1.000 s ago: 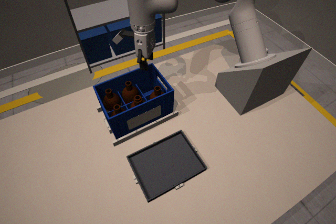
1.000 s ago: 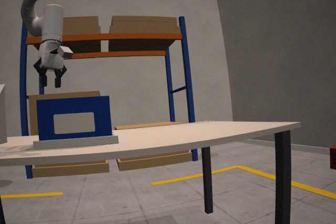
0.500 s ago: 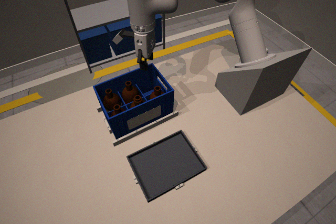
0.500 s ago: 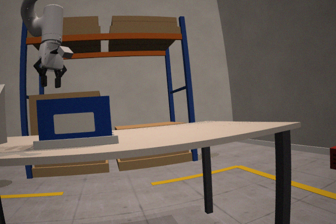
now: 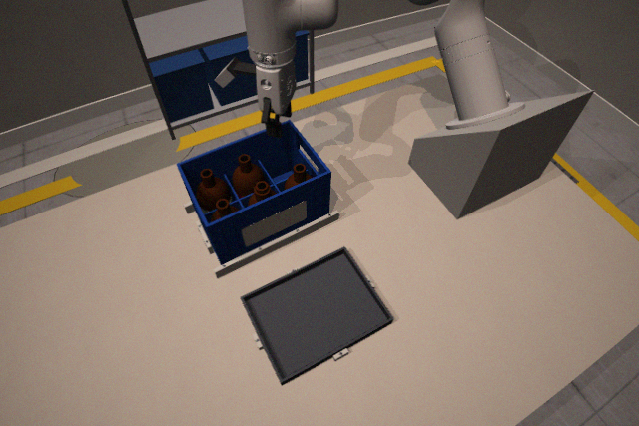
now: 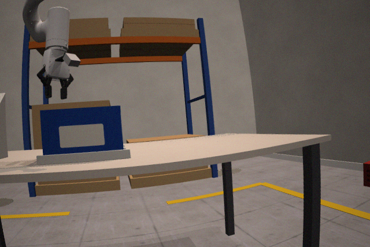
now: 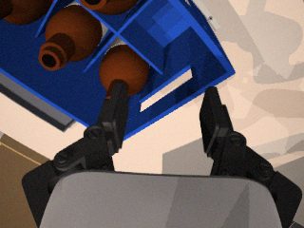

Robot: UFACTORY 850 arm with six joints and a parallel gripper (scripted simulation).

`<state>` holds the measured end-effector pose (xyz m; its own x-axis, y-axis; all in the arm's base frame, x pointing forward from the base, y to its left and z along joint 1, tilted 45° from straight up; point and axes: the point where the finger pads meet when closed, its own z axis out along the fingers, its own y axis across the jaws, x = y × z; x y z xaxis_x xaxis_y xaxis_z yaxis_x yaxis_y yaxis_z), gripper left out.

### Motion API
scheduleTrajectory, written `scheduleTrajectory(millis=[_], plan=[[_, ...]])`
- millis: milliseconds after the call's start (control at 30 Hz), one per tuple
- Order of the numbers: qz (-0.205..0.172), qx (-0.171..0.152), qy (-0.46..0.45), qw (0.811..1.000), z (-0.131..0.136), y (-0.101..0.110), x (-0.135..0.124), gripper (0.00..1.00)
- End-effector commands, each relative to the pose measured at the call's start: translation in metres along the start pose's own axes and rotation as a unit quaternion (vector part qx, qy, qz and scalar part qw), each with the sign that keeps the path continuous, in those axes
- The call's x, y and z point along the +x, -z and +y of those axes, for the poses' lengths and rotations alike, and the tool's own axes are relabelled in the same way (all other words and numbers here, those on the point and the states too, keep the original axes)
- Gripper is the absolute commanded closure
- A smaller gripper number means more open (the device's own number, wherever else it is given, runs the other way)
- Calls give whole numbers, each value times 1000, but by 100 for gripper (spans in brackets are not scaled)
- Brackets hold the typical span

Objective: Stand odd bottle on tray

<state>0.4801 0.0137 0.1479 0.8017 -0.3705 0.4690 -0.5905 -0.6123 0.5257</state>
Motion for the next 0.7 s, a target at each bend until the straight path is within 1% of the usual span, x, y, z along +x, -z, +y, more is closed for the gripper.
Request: scheduleTrajectory(millis=[0, 667], plan=[[0, 1, 0, 1000, 0, -3, 0, 35], [0, 1, 0, 1000, 0, -26, 1, 35]])
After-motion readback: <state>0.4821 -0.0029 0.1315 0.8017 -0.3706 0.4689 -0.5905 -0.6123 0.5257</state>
